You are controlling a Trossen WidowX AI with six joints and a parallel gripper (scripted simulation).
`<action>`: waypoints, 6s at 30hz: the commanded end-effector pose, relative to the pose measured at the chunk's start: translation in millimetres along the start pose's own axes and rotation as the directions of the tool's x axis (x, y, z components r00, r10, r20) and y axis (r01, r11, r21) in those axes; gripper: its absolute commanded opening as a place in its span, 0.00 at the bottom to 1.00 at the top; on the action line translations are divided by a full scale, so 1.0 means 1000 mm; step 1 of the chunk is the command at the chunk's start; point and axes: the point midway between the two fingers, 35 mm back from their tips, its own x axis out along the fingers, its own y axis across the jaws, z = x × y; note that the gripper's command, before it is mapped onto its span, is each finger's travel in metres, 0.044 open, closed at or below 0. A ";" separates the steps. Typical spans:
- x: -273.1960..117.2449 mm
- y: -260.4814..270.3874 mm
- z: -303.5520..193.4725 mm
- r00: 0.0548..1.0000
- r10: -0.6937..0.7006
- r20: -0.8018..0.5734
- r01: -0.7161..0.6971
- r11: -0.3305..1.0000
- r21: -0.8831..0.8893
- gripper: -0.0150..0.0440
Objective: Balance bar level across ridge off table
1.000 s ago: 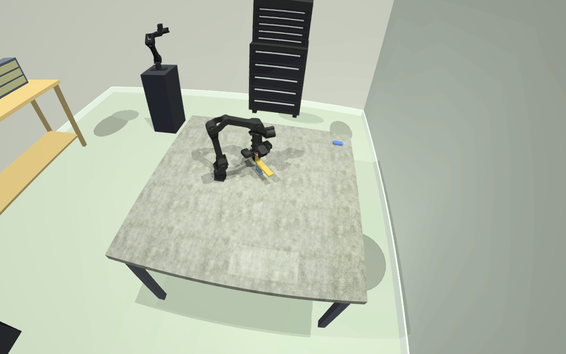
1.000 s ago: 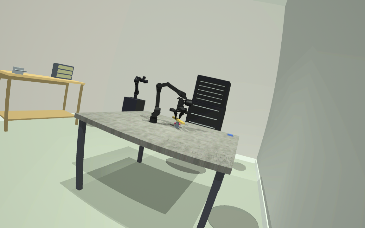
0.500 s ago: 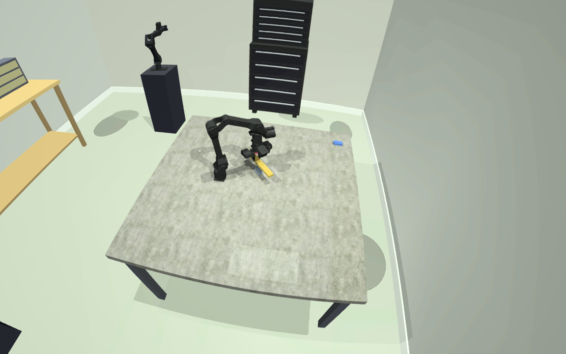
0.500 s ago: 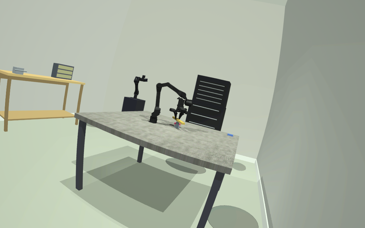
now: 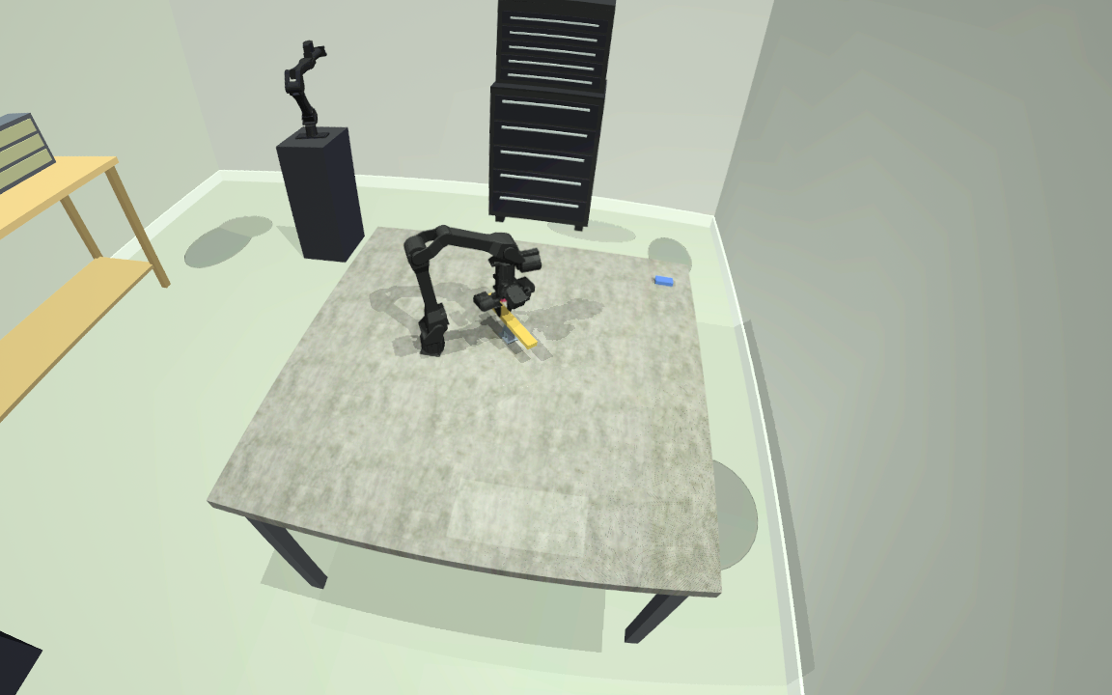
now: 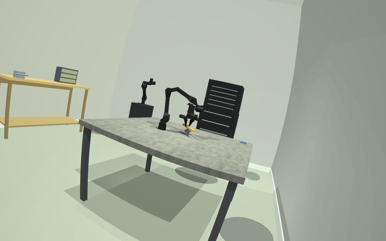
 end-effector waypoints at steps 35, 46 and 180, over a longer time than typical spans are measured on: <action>0.003 0.000 0.000 1.000 0.003 -0.001 -0.003 1.000 0.000 0.25; 0.004 0.000 0.000 1.000 0.003 -0.001 -0.003 1.000 0.000 0.25; 0.005 0.000 0.000 1.000 0.003 0.001 -0.003 1.000 -0.001 0.57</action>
